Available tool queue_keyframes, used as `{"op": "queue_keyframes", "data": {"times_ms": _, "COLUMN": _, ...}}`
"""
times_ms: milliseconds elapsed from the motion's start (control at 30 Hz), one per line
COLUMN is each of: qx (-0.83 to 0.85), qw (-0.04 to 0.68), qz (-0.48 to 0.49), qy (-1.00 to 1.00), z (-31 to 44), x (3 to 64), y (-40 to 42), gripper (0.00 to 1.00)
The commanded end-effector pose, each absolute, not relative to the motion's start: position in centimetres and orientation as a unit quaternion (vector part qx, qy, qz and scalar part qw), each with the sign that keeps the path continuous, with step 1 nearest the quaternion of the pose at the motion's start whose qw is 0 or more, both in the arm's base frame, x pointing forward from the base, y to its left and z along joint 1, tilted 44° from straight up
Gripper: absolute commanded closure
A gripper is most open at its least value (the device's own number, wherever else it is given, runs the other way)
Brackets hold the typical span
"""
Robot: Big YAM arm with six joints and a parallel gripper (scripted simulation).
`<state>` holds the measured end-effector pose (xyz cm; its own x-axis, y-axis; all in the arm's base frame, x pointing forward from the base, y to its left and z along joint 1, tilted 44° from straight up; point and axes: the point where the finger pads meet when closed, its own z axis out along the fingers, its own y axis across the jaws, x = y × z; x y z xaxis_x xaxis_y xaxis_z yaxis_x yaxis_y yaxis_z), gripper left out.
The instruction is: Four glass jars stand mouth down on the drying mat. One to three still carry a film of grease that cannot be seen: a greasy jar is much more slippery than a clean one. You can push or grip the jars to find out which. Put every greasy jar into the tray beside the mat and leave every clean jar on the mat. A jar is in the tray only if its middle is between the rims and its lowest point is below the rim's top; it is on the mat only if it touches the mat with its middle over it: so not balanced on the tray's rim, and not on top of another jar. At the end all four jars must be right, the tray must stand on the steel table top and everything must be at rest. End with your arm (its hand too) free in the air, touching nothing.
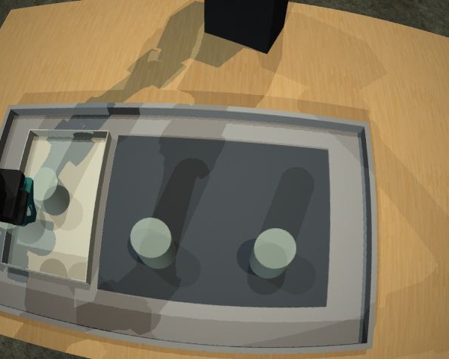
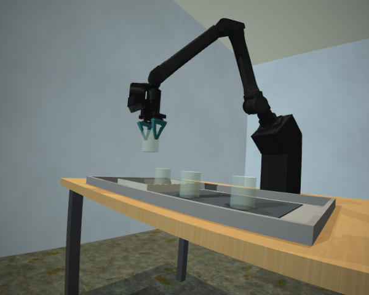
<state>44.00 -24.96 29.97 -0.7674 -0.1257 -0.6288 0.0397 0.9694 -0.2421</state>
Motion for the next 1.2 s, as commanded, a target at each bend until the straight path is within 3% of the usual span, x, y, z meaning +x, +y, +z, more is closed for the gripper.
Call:
{"op": "queue_keyframes", "data": {"times_ms": 0, "qx": -0.024, "qw": 0.347, "qz": -0.131, "qy": 0.928, "z": 31.7, "x": 44.6, "y": -26.4, "gripper": 1.00}}
{"op": "queue_keyframes", "data": {"times_ms": 1167, "qx": -0.024, "qw": 0.347, "qz": -0.131, "qy": 0.928, "z": 27.7, "x": 48.4, "y": -28.7, "gripper": 1.00}}
